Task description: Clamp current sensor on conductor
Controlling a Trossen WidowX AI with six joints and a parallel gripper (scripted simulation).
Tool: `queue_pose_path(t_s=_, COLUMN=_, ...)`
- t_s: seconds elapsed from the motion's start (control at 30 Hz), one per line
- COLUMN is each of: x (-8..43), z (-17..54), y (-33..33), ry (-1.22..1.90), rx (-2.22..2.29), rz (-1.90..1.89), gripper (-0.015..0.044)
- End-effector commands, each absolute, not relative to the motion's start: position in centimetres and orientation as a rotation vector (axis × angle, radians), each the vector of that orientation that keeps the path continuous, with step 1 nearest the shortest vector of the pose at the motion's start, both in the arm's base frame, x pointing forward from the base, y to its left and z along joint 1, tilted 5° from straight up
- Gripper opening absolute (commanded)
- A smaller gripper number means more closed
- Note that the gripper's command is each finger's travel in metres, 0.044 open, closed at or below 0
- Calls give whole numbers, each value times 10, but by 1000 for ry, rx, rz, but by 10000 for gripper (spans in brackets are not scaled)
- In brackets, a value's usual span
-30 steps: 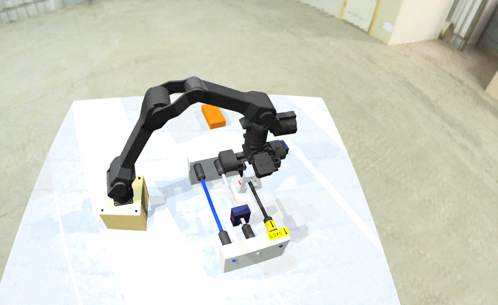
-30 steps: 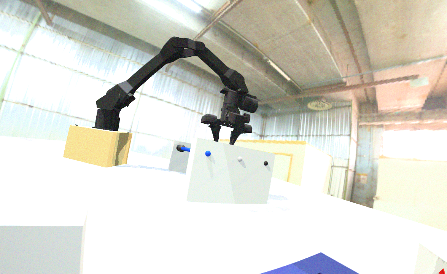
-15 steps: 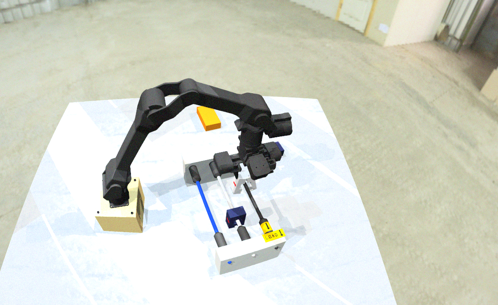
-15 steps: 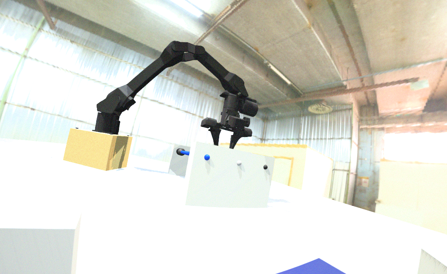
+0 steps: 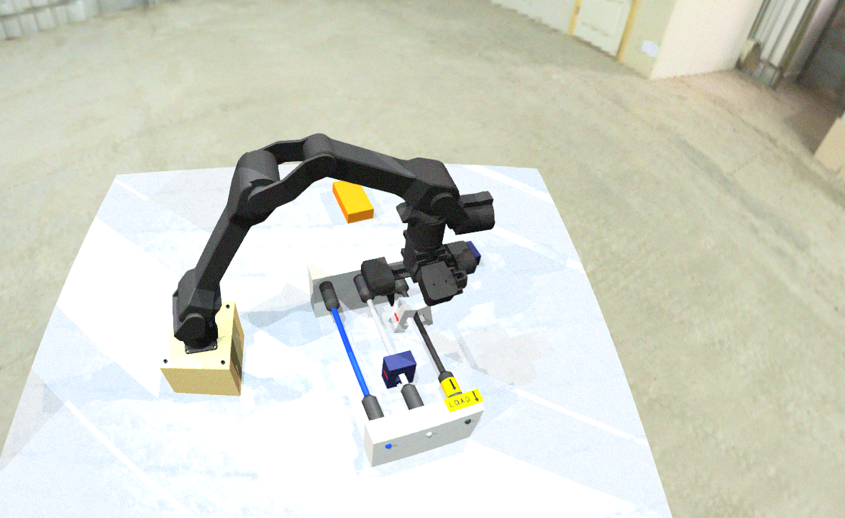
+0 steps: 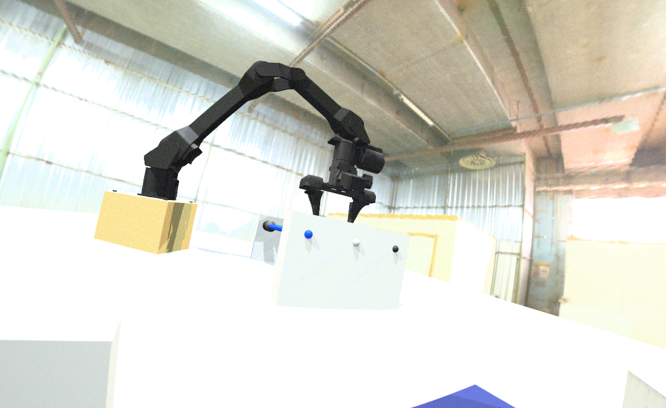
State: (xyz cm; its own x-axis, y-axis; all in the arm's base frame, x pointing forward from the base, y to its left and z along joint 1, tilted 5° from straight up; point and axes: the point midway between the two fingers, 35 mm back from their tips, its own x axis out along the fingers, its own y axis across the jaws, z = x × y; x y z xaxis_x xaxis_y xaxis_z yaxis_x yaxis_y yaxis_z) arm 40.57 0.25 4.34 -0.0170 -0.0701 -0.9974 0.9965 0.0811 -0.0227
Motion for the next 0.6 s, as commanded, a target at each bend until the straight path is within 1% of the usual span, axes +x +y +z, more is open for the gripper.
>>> queue_pose_path(t_s=0.0, x=406, z=44, y=2, ry=1209, rx=1089, rz=-1195, gripper=440)
queue_pose_path(t_s=0.07, x=406, z=41, y=2, ry=1211, rx=1088, rz=-1196, gripper=440)
queue_pose_path(t_s=0.2, x=405, z=8, y=-3, ry=1225, rx=1082, rz=-1209, gripper=440)
queue_pose_path(t_s=0.57, x=405, z=3, y=-3, ry=1225, rx=1082, rz=-1209, gripper=440)
